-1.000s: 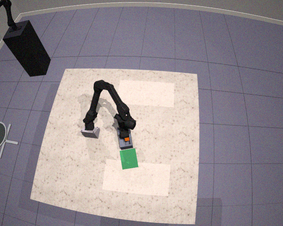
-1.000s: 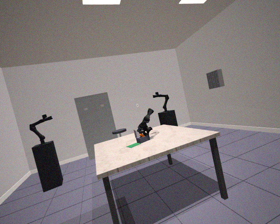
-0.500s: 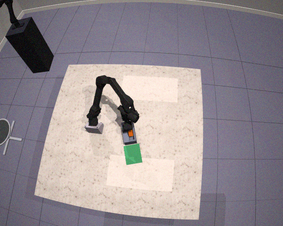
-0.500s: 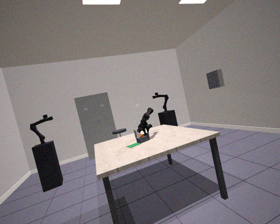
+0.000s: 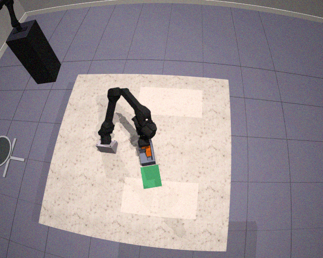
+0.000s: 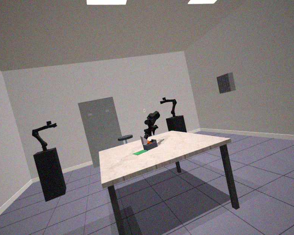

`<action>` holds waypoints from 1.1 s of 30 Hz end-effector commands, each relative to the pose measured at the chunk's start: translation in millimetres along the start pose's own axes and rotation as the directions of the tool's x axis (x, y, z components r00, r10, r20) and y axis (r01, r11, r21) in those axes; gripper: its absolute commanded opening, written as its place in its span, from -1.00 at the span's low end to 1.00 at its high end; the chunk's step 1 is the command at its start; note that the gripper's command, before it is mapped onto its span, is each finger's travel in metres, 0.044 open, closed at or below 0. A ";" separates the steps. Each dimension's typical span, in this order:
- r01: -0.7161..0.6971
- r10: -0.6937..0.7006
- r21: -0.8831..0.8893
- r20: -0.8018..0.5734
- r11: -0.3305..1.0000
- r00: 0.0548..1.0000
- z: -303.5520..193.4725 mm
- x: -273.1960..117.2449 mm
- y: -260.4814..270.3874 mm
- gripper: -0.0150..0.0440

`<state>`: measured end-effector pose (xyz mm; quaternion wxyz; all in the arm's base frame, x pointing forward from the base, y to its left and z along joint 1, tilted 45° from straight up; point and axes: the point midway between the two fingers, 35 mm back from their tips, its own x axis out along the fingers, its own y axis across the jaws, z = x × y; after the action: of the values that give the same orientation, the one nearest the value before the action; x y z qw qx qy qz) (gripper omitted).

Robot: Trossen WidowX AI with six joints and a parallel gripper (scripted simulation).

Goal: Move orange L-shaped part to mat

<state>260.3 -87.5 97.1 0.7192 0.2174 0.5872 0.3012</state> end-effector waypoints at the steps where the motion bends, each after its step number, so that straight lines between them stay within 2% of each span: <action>1: 0.002 -0.002 0.003 0.003 1.000 1.000 0.3 -0.4 -0.4 0.12; 17: 0.002 -0.002 0.003 0.003 1.000 1.000 0.3 -0.4 -0.4 0.12; 21: 0.002 -0.002 0.164 0.002 0.986 1.000 2.0 -1.2 -7.8 0.46; 22: 0.002 -0.002 0.244 0.001 0.970 1.000 2.8 -1.6 -11.6 0.46; 27: 0.002 -0.001 0.672 -0.002 0.740 1.000 6.7 -3.2 -34.8 0.46; 30: 0.004 0.000 0.859 -0.005 0.512 1.000 8.2 -3.6 -49.1 0.46; 33: 0.006 0.001 0.971 -0.007 0.238 1.000 9.0 -3.6 -63.7 0.46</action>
<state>274.0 -114.9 74.8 0.5604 0.4965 0.6620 0.0331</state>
